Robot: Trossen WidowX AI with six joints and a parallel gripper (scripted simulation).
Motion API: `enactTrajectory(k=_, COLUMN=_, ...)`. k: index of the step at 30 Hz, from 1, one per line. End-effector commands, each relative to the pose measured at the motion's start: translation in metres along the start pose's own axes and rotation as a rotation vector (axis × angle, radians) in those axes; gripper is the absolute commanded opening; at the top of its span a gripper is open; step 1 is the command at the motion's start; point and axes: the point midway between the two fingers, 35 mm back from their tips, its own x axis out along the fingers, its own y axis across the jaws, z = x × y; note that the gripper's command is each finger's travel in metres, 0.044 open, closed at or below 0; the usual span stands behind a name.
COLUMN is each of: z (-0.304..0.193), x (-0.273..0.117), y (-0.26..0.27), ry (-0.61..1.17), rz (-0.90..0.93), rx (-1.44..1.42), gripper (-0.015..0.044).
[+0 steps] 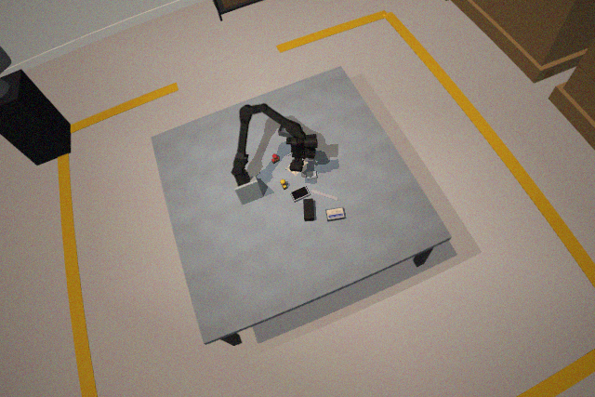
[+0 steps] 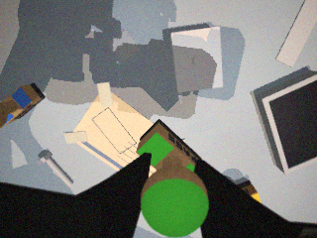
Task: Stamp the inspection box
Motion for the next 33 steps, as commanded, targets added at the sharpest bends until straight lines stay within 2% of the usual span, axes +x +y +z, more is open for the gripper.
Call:
enactTrajectory(k=1, z=-0.008, x=0.0, y=0.022, ry=0.004, rz=0.008, rx=0.078, gripper=0.0)
enactTrajectory(k=8, z=-0.023, x=0.001, y=0.053, ry=0.016, rz=0.017, rx=0.199, gripper=0.0)
enactTrajectory(k=33, z=-0.022, x=0.014, y=0.054, ry=0.014, rz=0.016, rx=0.202, gripper=0.0)
